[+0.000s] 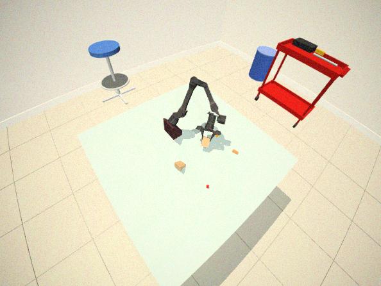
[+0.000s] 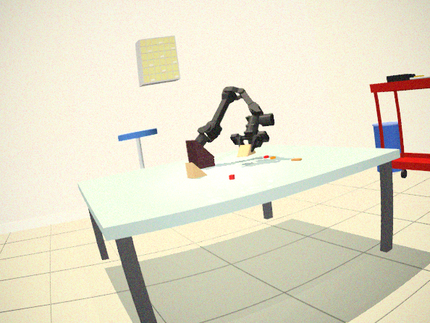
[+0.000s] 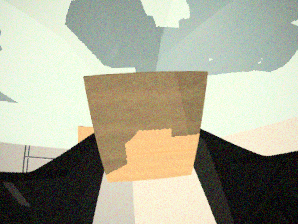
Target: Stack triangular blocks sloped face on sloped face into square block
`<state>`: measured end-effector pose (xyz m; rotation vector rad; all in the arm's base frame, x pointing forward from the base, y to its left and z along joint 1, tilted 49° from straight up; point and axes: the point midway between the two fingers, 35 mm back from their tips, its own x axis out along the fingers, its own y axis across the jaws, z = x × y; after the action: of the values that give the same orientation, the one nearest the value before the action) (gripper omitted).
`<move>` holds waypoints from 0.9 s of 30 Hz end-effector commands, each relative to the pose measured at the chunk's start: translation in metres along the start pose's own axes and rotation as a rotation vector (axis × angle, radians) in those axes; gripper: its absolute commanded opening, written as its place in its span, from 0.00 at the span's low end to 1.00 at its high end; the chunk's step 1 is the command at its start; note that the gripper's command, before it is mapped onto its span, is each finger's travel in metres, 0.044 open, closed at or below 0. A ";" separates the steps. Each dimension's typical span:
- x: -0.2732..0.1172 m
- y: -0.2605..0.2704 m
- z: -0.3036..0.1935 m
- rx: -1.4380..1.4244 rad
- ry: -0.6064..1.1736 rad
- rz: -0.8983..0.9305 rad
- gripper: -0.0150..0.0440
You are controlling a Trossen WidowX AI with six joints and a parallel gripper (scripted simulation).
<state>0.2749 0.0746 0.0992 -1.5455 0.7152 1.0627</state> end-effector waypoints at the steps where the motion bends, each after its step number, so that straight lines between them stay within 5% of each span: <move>1: -0.017 -0.001 -0.016 -0.001 0.001 -0.005 0.25; 16: -0.038 0.004 -0.035 0.006 0.002 -0.004 0.25; 27: -0.033 0.008 -0.035 0.320 -0.058 0.060 0.25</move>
<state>0.2628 0.0370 0.1269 -1.3332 0.8055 1.0116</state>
